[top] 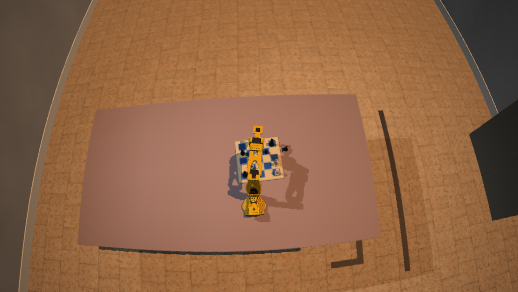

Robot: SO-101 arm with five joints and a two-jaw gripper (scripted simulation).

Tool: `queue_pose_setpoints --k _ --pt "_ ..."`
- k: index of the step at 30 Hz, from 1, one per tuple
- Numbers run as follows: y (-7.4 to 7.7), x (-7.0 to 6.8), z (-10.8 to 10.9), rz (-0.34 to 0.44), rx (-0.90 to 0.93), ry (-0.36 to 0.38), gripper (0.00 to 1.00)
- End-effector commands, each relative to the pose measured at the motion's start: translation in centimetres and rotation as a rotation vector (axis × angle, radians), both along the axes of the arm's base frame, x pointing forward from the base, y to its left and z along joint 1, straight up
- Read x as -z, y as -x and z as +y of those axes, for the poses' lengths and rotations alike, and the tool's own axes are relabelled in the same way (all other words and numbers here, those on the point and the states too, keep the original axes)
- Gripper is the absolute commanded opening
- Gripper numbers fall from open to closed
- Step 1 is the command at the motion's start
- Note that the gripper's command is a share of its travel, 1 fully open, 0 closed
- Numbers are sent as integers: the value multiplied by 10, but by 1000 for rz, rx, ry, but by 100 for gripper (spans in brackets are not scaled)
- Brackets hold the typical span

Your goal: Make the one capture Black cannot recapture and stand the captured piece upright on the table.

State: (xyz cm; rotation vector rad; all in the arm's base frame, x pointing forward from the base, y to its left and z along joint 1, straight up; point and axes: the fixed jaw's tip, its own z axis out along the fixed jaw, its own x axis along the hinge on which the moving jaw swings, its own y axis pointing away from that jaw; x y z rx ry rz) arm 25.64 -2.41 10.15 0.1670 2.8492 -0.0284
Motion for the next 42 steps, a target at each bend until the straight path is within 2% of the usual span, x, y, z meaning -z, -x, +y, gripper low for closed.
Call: queue_pose_setpoints --k 1,42 --pt "1 -3 2 -3 -1 -3 10" --pt "3 7 4 -3 -8 -3 10"
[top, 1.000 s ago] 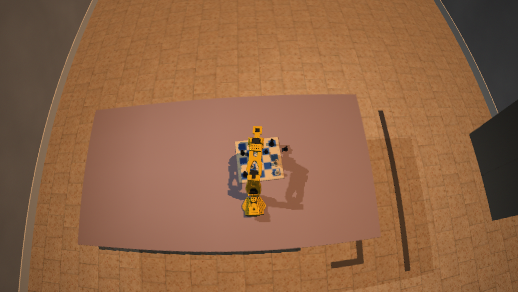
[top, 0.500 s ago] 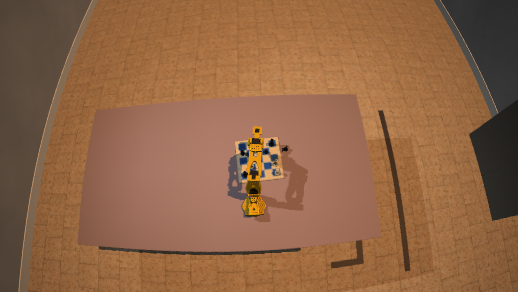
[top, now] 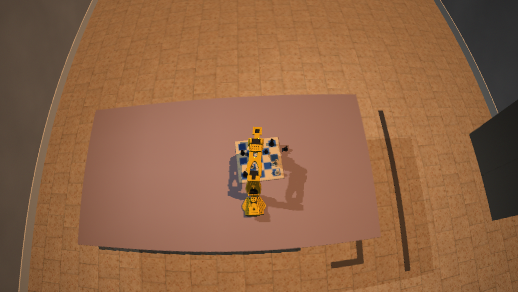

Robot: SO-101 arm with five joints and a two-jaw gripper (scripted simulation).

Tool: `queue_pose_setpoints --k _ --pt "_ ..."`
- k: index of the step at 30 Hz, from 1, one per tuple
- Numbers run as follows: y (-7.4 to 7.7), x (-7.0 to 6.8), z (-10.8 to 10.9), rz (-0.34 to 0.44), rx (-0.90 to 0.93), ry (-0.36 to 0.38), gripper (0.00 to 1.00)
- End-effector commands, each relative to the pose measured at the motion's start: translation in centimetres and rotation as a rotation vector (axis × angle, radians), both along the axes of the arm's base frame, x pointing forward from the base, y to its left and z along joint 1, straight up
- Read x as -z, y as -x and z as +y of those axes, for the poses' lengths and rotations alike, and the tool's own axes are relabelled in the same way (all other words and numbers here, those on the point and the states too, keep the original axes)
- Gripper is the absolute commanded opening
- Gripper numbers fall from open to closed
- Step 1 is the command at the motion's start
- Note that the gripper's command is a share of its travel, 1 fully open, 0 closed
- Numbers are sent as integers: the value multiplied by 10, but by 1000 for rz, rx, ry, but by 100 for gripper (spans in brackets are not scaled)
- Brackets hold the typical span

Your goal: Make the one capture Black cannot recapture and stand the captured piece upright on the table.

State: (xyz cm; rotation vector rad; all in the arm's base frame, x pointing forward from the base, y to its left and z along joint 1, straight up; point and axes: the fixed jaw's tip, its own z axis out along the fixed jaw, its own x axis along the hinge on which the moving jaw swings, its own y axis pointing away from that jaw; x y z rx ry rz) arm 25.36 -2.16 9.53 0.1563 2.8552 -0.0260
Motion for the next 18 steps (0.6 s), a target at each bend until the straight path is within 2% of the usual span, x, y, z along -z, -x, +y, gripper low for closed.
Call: queue_pose_setpoints --k 1,7,18 --pt "0 1 2 -8 0 -2 10" --pt "0 10 2 -8 0 -2 10" --pt "-1 35 2 -8 0 -2 10"
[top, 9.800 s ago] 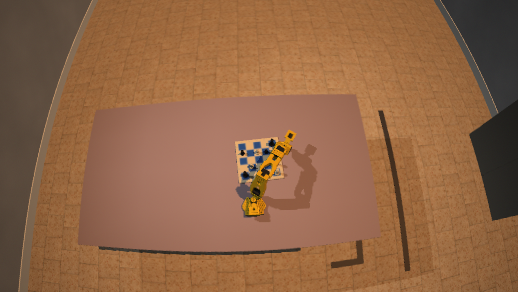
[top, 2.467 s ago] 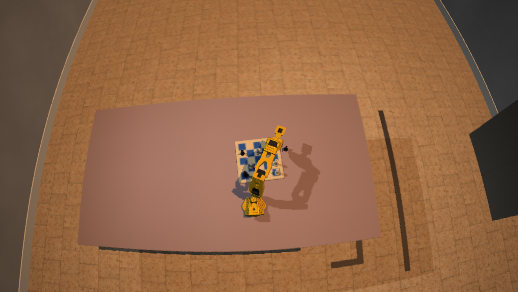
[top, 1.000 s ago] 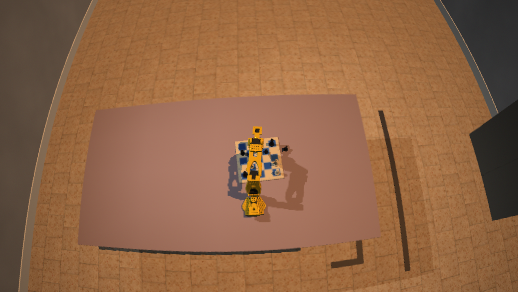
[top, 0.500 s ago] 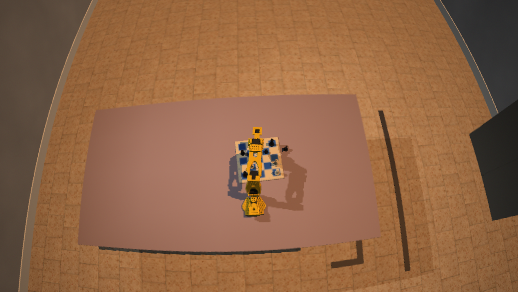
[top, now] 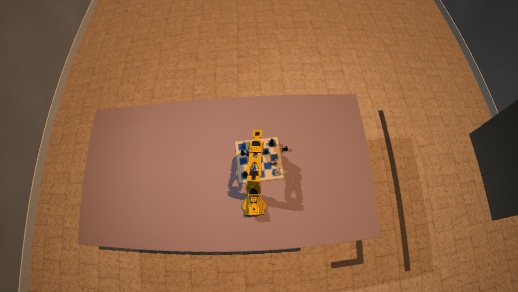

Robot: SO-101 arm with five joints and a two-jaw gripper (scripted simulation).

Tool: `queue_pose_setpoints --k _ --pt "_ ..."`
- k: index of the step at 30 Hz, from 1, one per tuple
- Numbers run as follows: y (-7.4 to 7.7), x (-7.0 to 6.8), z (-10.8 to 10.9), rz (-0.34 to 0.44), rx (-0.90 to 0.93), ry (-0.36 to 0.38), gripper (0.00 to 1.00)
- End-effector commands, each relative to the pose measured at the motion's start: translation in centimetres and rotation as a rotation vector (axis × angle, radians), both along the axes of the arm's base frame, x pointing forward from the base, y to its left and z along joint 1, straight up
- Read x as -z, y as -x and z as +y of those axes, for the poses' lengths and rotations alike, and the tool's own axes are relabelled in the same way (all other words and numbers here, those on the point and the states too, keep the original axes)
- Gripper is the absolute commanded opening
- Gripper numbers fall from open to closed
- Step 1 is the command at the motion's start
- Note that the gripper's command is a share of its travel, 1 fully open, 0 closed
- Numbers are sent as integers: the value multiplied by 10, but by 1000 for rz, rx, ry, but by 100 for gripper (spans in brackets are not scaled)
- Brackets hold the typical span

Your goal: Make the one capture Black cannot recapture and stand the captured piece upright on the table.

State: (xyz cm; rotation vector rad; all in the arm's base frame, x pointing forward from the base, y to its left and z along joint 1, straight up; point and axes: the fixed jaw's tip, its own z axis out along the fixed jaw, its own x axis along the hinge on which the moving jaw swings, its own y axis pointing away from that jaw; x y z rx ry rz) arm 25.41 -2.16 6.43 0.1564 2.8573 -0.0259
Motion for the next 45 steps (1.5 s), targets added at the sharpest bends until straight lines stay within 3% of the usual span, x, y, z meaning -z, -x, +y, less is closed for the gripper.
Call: queue_pose_setpoints --k 1,16,45 --pt "0 4 2 -11 0 -2 10" --pt "-1 35 2 -10 0 -2 10" --pt "4 45 2 -10 -1 -2 10"
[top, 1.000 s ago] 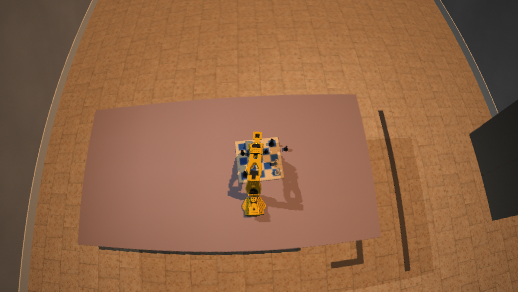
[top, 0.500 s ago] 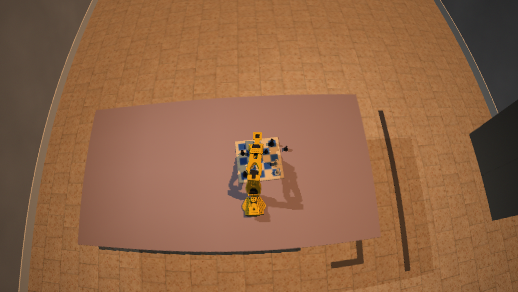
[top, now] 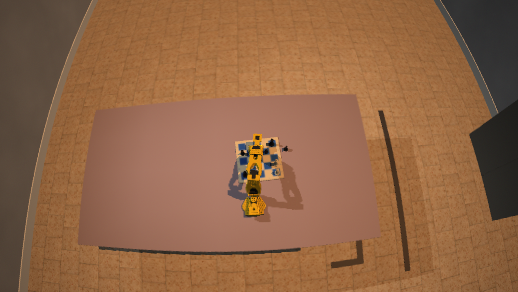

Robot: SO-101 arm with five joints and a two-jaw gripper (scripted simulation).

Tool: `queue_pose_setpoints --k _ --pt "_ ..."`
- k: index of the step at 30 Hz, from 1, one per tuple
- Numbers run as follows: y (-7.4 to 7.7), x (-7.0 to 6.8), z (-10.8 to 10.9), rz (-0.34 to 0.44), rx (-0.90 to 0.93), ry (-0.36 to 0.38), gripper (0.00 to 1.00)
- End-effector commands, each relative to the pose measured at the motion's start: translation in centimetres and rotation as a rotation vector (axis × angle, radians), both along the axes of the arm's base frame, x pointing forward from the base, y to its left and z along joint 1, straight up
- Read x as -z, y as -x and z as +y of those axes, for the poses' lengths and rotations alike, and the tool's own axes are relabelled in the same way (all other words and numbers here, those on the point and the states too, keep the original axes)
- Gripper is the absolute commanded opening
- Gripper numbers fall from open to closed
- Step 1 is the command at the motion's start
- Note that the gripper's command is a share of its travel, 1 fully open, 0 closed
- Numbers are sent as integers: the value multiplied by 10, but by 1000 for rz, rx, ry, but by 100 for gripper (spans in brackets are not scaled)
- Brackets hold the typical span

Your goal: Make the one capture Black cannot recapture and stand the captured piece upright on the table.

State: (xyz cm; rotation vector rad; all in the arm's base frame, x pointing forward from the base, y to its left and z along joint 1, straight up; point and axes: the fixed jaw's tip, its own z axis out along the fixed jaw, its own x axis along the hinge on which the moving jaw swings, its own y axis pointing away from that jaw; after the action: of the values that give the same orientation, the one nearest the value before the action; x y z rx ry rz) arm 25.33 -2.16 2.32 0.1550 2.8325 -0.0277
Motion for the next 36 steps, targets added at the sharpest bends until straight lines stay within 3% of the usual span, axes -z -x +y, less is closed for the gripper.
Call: queue_pose_setpoints --k 1,36 --pt "3 3 2 15 -1 -5 10" --pt "1 -4 1 15 0 -3 10"
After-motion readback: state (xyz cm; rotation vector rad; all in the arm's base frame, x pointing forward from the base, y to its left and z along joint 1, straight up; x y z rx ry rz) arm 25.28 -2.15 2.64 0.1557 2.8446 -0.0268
